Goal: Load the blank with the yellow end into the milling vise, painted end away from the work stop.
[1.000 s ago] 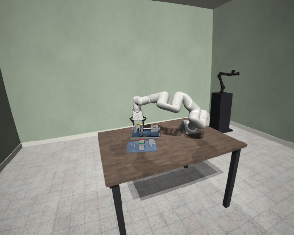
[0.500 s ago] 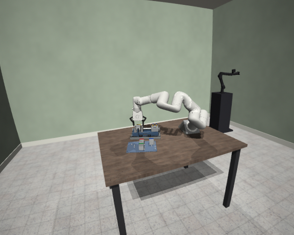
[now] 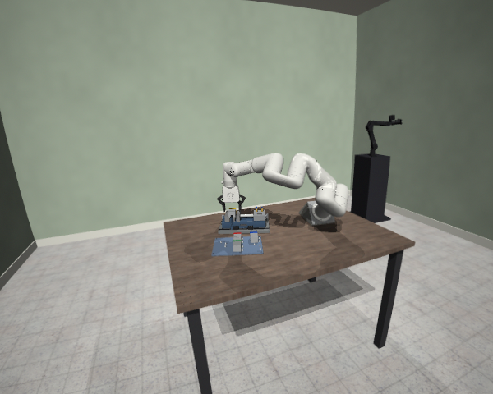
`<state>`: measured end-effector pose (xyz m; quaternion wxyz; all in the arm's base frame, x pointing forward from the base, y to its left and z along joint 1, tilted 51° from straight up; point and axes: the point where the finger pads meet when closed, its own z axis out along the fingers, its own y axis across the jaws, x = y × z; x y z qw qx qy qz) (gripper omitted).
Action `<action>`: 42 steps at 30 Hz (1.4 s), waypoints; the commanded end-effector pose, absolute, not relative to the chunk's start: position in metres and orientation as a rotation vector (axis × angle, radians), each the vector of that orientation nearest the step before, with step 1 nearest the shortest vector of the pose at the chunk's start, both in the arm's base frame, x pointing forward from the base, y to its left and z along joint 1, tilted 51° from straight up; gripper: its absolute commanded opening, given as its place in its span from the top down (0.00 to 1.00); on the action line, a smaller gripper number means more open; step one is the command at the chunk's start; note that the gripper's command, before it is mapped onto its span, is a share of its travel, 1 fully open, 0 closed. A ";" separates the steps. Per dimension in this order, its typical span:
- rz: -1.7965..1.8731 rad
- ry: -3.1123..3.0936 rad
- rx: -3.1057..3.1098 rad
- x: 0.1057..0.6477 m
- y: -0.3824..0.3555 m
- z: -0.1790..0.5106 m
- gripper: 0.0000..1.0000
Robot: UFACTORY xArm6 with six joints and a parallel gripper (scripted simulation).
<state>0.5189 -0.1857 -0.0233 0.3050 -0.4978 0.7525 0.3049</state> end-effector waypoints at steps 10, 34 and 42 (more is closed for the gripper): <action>0.802 1.993 -1.318 0.520 -0.188 -0.022 0.00; 0.803 1.993 -1.318 0.519 -0.191 -0.019 0.00; 0.803 1.993 -1.318 0.519 -0.192 -0.018 0.00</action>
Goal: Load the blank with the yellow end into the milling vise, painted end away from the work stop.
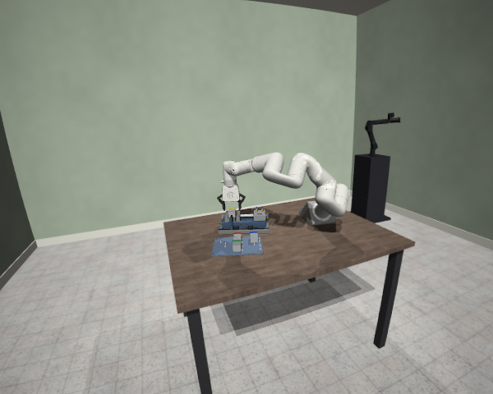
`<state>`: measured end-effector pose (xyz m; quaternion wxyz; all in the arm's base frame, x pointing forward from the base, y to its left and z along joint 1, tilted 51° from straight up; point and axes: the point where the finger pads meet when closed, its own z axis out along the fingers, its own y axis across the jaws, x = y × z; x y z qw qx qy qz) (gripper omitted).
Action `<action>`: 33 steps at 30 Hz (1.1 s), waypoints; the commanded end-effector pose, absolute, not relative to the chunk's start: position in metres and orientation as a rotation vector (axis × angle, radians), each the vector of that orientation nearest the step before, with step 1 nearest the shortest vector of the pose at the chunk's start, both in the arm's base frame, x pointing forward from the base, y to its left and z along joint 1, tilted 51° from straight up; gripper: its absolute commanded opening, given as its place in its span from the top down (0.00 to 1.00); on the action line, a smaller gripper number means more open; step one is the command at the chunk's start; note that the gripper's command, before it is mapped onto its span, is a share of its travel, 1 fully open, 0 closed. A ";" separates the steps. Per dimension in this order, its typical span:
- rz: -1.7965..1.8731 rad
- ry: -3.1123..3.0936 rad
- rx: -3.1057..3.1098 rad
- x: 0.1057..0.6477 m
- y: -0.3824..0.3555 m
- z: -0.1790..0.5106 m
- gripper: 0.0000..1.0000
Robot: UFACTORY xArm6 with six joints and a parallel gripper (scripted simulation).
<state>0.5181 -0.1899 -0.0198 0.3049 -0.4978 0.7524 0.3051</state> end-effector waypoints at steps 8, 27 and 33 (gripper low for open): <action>0.803 1.993 -1.318 0.518 -0.193 -0.018 0.00; 0.803 1.993 -1.318 0.518 -0.196 -0.015 0.00; 0.803 1.993 -1.318 0.518 -0.196 -0.015 0.00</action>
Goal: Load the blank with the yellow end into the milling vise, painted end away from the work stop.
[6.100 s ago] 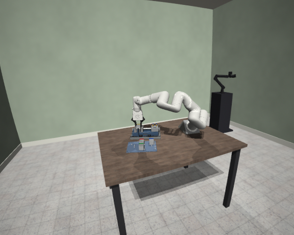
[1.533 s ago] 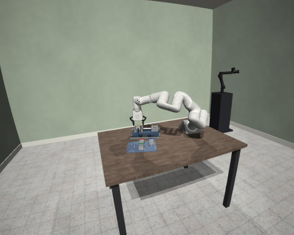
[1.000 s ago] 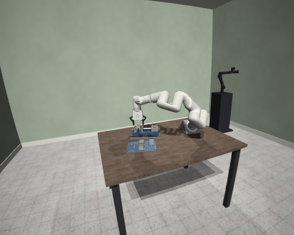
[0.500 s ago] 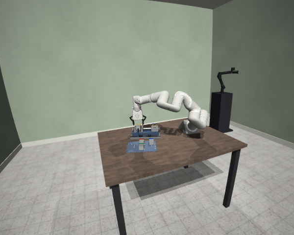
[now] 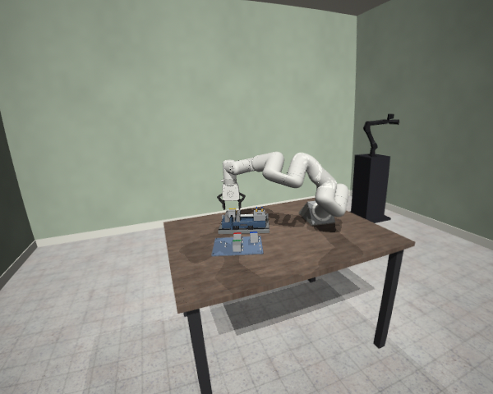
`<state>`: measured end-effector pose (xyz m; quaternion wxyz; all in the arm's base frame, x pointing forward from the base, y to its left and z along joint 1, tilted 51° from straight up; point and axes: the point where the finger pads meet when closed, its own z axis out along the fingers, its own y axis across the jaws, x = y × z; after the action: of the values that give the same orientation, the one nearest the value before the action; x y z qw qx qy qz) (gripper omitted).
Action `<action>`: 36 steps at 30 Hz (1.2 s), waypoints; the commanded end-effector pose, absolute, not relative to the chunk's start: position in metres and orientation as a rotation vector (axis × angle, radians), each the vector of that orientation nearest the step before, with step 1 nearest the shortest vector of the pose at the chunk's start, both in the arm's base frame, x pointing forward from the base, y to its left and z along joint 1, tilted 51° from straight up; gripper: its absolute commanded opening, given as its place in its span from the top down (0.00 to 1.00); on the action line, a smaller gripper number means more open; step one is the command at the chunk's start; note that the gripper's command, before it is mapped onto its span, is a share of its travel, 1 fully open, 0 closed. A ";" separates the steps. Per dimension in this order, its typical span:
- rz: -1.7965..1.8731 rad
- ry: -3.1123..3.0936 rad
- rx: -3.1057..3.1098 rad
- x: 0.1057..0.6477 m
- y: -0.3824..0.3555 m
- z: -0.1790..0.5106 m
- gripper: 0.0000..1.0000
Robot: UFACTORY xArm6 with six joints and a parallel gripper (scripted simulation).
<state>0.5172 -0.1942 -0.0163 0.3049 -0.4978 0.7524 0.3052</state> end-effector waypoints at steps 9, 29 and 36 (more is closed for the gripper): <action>0.803 1.993 -1.318 0.518 -0.197 -0.014 0.00; 0.803 1.993 -1.318 0.517 -0.200 -0.012 0.00; 0.803 1.993 -1.318 0.517 -0.201 -0.011 0.00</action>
<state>0.5162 -0.1990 -0.0124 0.3050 -0.4978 0.7524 0.3051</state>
